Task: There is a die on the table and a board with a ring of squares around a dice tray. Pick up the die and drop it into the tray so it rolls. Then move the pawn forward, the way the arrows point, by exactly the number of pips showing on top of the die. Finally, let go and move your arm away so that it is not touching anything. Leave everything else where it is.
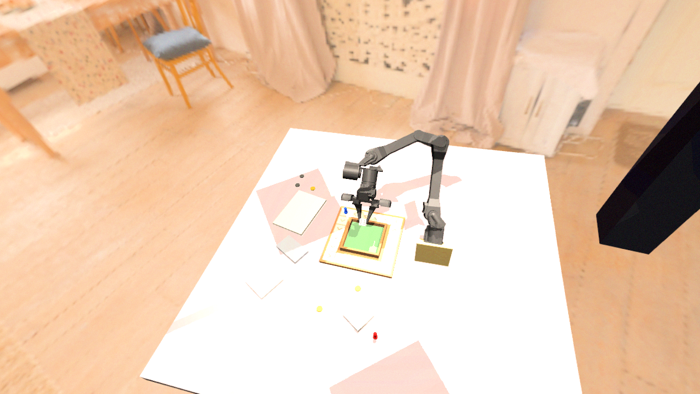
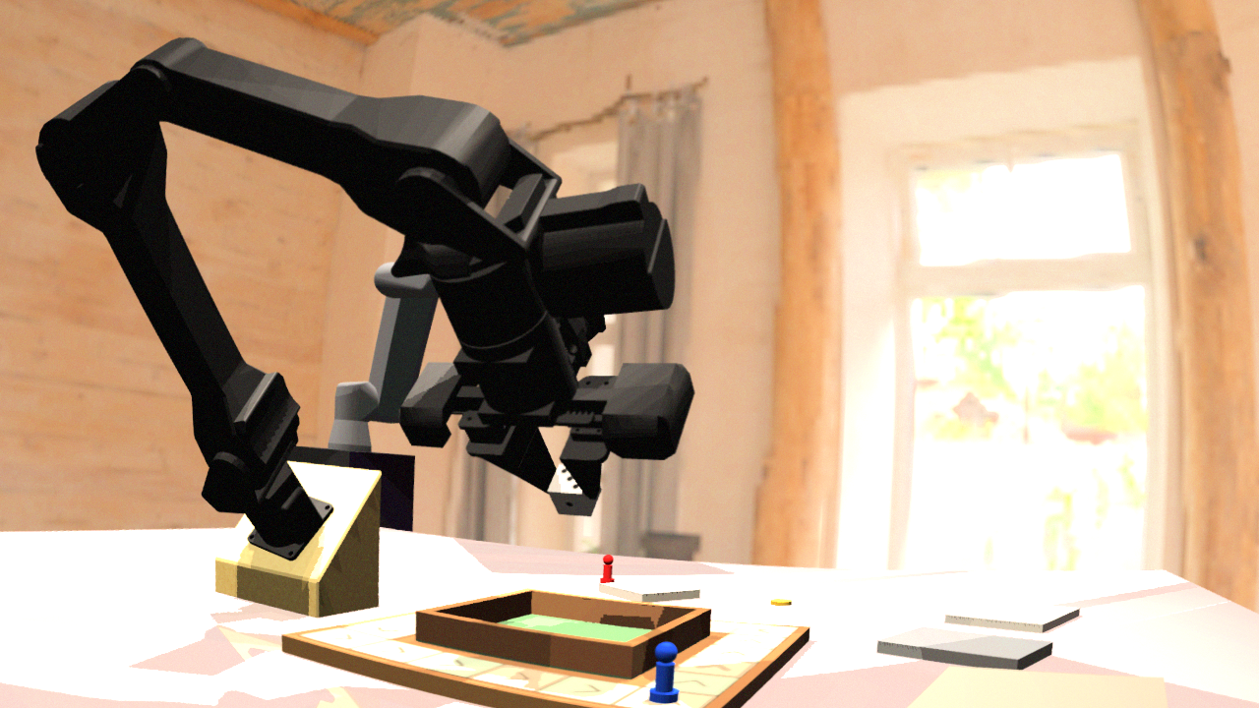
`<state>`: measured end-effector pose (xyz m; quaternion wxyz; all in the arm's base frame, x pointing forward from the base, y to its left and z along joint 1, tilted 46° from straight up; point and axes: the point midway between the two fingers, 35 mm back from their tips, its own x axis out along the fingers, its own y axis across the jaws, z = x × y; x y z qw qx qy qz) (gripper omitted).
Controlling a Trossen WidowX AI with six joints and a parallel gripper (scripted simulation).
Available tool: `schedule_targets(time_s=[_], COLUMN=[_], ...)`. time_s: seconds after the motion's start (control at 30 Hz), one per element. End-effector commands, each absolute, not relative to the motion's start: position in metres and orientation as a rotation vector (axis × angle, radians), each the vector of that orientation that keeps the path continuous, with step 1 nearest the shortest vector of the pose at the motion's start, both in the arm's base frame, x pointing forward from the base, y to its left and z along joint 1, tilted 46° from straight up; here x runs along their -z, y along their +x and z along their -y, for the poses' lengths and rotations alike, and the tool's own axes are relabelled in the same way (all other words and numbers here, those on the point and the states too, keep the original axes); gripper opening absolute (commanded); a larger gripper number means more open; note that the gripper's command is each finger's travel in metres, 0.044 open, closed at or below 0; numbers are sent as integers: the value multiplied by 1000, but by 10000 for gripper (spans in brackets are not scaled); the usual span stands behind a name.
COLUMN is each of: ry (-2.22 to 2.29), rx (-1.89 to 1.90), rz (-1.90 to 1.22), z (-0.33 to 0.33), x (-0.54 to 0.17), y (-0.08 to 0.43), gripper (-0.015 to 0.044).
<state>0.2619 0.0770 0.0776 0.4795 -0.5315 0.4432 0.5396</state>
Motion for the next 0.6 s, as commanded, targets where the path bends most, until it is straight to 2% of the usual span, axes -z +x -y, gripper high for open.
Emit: schedule_targets(time_s=[0.0, 0.07, 0.33, 0.57], ry=[-1297, -1297, -1297, -1291], rx=[-1317, -1317, -1317, -1318], rz=[-1082, -1082, -1082, -1075], z=[-77, -77, -77, -106], x=[-78, -78, -78, -105], y=[262, 262, 262, 257], gripper=[0, 0, 210, 394])
